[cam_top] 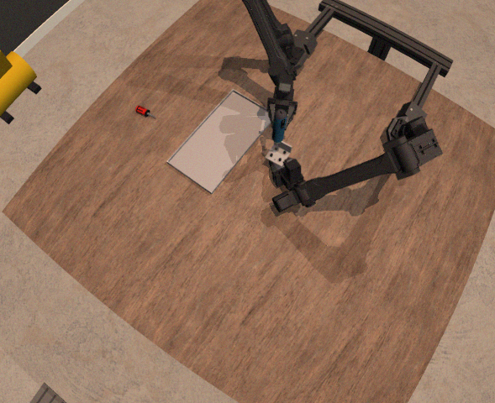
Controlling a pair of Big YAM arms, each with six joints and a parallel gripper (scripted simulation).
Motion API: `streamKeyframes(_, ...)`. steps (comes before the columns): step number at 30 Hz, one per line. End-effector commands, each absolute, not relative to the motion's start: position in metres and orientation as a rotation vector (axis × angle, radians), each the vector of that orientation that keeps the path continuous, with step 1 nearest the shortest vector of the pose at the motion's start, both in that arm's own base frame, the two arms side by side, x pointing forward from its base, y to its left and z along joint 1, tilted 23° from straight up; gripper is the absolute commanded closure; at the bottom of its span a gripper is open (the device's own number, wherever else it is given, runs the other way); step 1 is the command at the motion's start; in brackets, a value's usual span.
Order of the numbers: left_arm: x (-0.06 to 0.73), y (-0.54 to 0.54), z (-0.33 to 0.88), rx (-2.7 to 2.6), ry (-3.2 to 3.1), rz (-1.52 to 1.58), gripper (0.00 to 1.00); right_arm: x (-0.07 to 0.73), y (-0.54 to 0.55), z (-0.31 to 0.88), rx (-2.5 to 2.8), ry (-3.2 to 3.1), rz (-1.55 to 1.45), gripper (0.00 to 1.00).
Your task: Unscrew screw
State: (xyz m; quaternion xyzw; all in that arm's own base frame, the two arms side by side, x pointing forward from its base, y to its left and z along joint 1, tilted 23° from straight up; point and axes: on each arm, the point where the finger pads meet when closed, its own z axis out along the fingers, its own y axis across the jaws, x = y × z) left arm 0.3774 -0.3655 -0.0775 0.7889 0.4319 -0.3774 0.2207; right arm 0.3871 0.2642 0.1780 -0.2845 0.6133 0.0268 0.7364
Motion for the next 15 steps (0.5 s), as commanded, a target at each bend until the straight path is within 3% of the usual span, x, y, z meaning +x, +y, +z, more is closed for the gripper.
streamKeyframes(1, 0.3838, -0.3699, -0.0719, 2.178, 1.176, -1.028, 0.41, 0.3901, 0.2590, 0.1789, -0.604, 1.337, 0.061, 0.58)
streamKeyframes(15, 0.3838, -0.3699, -0.0719, 2.178, 1.176, -1.028, 0.41, 0.3905, 0.2668, 0.1876, -0.607, 1.320, 0.067, 0.58)
